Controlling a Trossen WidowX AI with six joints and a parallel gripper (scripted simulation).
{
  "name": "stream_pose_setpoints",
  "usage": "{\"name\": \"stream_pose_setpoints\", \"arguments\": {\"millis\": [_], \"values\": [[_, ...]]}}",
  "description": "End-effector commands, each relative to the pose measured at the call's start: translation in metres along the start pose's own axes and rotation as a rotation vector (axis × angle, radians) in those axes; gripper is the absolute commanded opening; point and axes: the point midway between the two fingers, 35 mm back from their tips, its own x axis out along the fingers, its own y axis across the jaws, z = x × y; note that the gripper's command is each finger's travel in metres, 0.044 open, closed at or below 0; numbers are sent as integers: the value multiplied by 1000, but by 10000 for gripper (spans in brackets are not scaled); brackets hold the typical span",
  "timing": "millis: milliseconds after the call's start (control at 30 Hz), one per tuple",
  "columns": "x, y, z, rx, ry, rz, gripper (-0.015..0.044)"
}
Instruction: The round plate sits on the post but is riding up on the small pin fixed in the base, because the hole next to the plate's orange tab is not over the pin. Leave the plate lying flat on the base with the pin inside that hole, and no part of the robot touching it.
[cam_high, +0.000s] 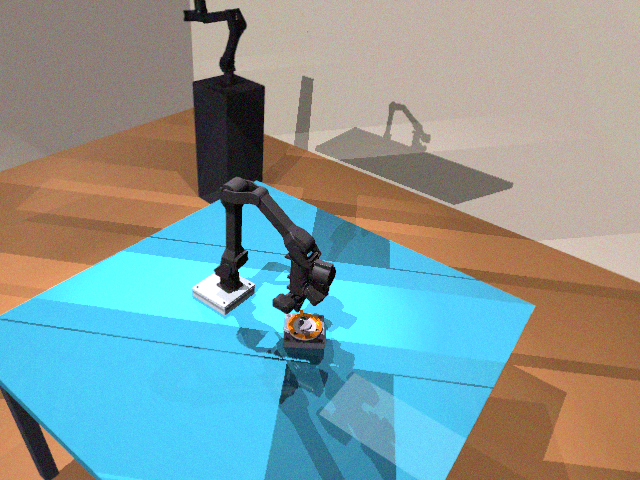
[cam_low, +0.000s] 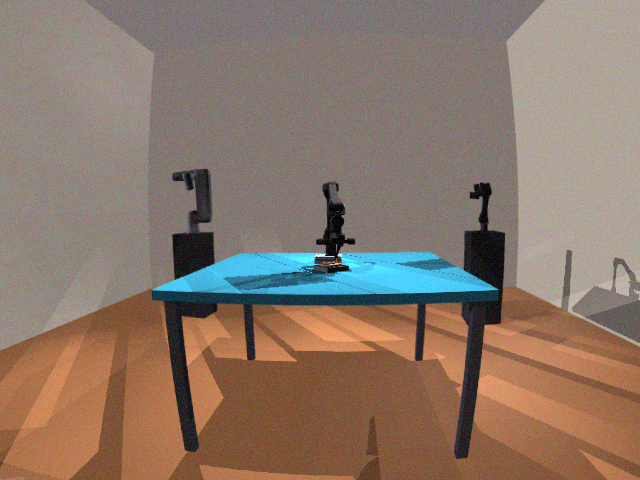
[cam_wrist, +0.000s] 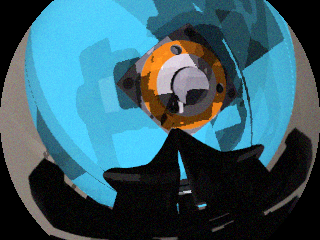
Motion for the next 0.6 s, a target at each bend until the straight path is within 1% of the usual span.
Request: {"name": "stream_pose_setpoints", "arguments": {"millis": [0,333,567], "values": [[3,5,1,2,13,3,0],[3,11,5,2,12,3,0],[-29,10,7,2,12,3,0]]}}
